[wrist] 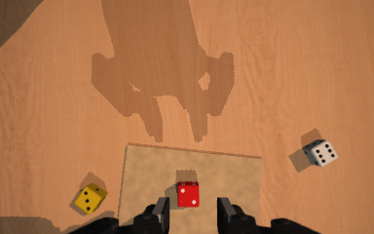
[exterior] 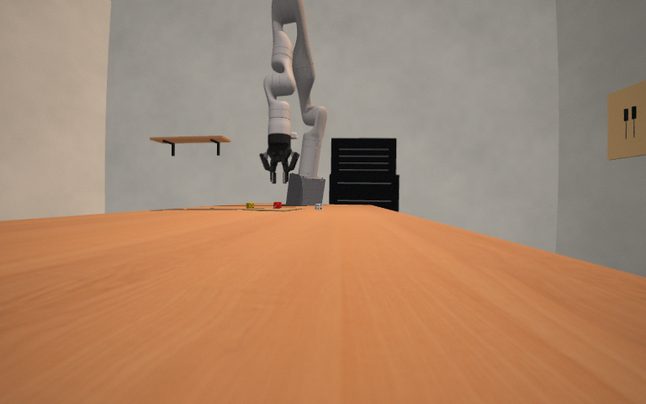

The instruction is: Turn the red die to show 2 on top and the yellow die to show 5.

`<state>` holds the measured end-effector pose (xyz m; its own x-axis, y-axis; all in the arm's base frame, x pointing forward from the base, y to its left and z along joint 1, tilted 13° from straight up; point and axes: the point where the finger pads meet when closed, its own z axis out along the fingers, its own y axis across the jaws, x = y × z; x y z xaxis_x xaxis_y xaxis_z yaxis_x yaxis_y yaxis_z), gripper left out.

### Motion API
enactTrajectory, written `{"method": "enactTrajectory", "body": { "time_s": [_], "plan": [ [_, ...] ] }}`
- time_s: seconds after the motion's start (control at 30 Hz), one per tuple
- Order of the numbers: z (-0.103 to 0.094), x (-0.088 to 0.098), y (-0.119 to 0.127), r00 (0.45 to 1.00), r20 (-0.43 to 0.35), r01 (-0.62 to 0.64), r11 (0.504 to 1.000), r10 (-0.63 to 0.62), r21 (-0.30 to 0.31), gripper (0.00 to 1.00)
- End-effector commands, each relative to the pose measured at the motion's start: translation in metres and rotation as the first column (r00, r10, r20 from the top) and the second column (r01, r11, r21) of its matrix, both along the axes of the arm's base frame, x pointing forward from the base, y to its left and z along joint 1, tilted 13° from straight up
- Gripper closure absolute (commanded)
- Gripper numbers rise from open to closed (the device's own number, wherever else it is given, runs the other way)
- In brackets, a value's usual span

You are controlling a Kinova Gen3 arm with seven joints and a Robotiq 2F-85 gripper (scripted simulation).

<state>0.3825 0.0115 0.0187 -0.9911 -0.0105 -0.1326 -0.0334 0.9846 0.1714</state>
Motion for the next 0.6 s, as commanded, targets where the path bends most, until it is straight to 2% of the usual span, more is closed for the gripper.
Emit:
{"method": "enactTrajectory", "body": {
  "time_s": [0.0, 0.17, 0.2, 0.57],
  "plan": [
    [0.0088, 0.0043, -0.0051, 1.0, 0.017, 0.009, 1.0, -0.009, -0.005, 0.65],
    [0.0115, 0.0039, -0.0056, 1.0, 0.017, 0.009, 1.0, -0.009, -0.005, 0.65],
    [0.0115, 0.0039, -0.0056, 1.0, 0.017, 0.009, 1.0, -0.009, -0.005, 0.0],
    [0.0115, 0.0039, -0.0056, 1.0, 0.017, 0.009, 1.0, -0.009, -0.005, 0.0]
  ]
}}
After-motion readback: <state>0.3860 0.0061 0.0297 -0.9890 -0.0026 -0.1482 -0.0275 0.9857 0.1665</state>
